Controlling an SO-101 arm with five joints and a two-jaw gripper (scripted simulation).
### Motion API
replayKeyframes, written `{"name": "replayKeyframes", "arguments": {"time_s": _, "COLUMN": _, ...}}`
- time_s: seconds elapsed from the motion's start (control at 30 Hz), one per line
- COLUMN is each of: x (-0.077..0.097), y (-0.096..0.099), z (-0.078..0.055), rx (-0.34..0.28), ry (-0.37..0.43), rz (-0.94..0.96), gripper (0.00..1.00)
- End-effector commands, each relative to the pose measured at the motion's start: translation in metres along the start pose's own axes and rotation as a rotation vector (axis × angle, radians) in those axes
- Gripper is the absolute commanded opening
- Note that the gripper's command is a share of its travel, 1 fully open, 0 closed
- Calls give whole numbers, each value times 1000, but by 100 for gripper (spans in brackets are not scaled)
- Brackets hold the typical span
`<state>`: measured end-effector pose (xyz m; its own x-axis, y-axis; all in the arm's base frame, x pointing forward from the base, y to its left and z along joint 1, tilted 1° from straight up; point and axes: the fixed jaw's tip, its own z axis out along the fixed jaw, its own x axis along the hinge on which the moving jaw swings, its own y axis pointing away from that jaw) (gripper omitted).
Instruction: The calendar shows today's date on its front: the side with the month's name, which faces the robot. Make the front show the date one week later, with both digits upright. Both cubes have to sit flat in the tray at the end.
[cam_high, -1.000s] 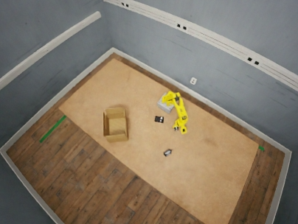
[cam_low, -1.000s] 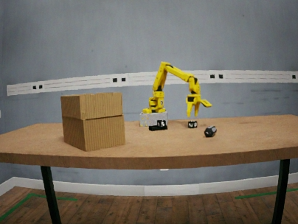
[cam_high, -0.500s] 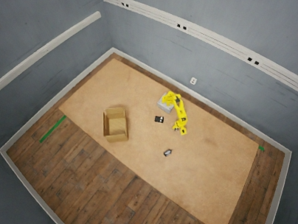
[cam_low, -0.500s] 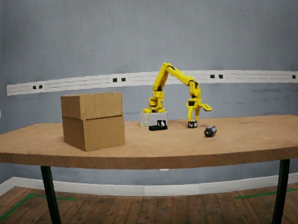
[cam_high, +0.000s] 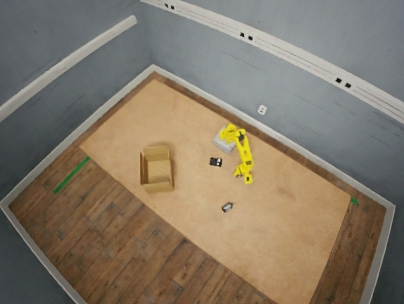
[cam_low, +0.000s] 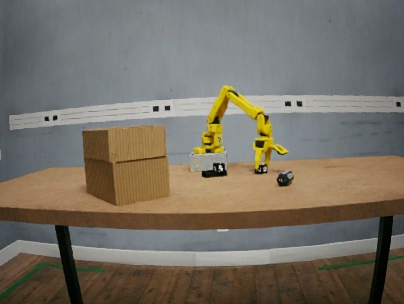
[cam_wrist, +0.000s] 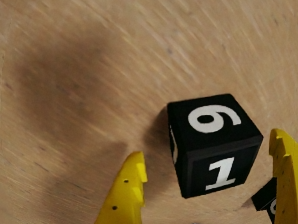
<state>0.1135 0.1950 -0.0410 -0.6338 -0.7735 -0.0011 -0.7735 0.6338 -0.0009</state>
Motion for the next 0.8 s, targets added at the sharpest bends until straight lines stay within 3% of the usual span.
{"name": "replayKeyframes", "arguments": {"time_s": 0.0, "x": 6, "y": 2, "z": 7, "rx": 3, "ry": 28, "rz": -16, "gripper": 35}}
{"name": "replayKeyframes", "arguments": {"time_s": 0.77, "x": 6, "y": -1, "z": 7, "rx": 2, "ry": 28, "rz": -16, "gripper": 31}}
